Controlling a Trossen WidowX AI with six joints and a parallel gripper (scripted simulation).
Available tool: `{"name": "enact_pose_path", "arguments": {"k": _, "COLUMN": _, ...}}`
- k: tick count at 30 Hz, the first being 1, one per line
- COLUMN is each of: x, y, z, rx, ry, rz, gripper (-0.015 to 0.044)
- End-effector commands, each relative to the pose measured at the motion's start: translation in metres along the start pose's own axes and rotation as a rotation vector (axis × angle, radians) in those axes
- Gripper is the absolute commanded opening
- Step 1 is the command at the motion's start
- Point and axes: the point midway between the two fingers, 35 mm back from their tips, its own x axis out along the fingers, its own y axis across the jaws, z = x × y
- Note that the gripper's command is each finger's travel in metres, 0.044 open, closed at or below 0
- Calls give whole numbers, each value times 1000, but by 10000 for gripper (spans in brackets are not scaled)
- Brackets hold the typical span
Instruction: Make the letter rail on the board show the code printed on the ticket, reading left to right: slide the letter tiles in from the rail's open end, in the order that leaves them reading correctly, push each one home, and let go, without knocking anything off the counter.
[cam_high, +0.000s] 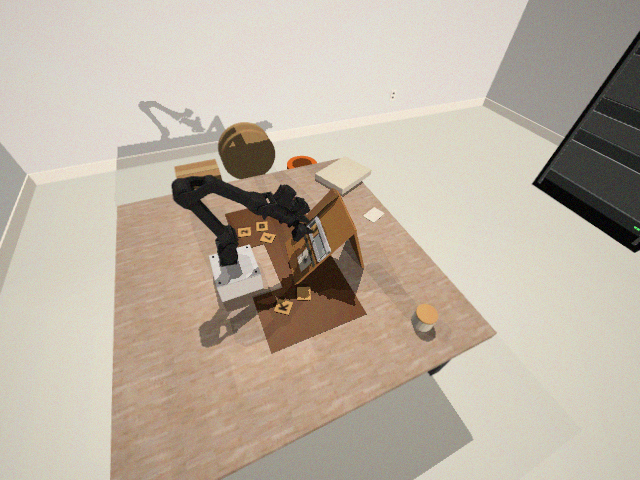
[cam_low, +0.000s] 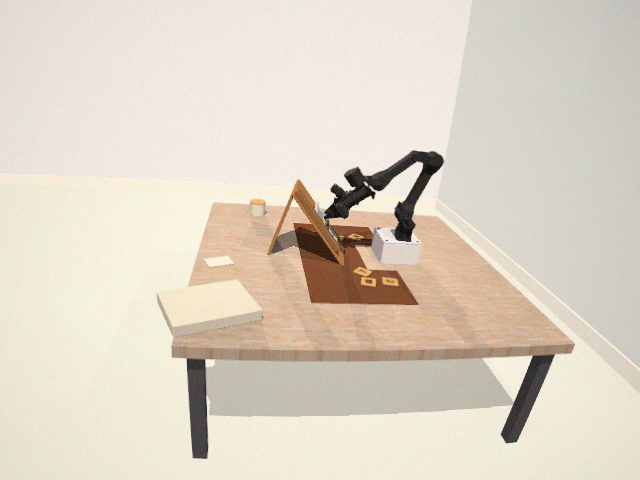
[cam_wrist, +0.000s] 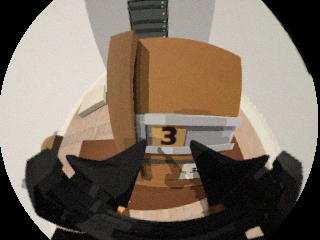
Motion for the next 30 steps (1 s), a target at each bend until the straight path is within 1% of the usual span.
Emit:
{"name": "enact_pose_path", "arguments": {"k": 1, "x": -3, "y": 0, "z": 0, "rx": 5, "ry": -2, "rz": -4, "gripper": 295}}
{"name": "enact_pose_path", "arguments": {"k": 30, "x": -20, "y": -2, "z": 1, "rx": 5, "ry": -1, "rz": -4, "gripper": 295}}
